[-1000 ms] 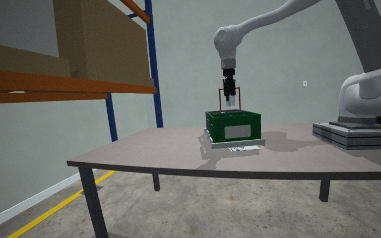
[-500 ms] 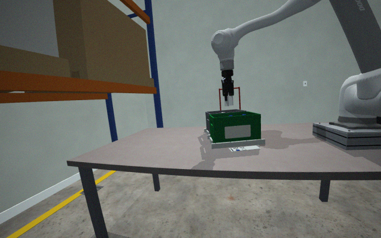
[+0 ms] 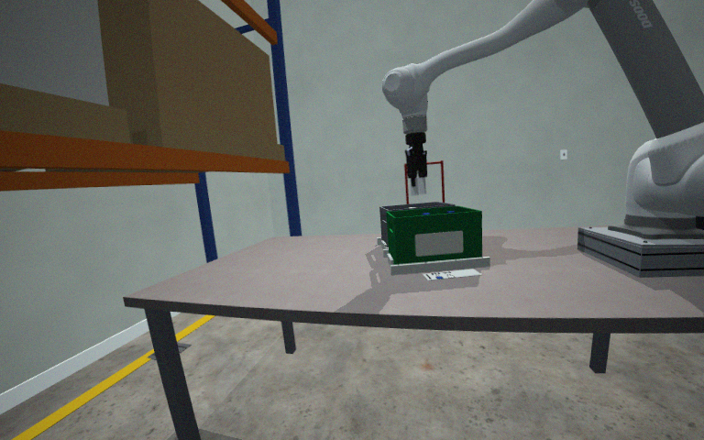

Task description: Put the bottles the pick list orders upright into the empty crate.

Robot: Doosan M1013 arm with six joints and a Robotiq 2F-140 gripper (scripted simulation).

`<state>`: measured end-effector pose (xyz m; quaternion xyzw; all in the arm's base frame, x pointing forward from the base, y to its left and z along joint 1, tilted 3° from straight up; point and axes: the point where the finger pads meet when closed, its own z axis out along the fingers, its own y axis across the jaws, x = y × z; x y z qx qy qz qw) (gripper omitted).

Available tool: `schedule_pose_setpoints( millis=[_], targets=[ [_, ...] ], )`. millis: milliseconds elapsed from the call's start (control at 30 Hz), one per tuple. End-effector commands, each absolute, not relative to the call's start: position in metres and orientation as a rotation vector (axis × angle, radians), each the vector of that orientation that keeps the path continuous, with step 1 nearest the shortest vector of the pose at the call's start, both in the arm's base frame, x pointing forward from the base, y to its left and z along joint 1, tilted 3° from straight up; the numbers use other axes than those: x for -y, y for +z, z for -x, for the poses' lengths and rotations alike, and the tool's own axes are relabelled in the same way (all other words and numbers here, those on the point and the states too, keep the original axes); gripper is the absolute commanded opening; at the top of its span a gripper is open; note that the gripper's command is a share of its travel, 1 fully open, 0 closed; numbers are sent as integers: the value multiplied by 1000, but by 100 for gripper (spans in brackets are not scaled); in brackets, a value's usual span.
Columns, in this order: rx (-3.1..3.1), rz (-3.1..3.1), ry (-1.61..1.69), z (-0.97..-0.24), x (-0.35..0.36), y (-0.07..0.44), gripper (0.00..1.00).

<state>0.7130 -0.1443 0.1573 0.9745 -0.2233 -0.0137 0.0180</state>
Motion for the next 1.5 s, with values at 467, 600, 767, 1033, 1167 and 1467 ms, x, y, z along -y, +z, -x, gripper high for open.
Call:
schedule_pose_setpoints(
  millis=[467, 600, 767, 1033, 1167, 1467],
  targets=[
    [693, -3027, -43, -734, 223, 159, 38],
    [693, -3027, -43, -737, 233, 159, 38],
    [693, -3027, -43, -743, 257, 160, 38],
    [693, -3027, -43, -748, 273, 160, 38],
    [693, -3027, -43, -748, 273, 160, 38],
    [693, -3027, -43, -747, 273, 153, 38]
  ],
)
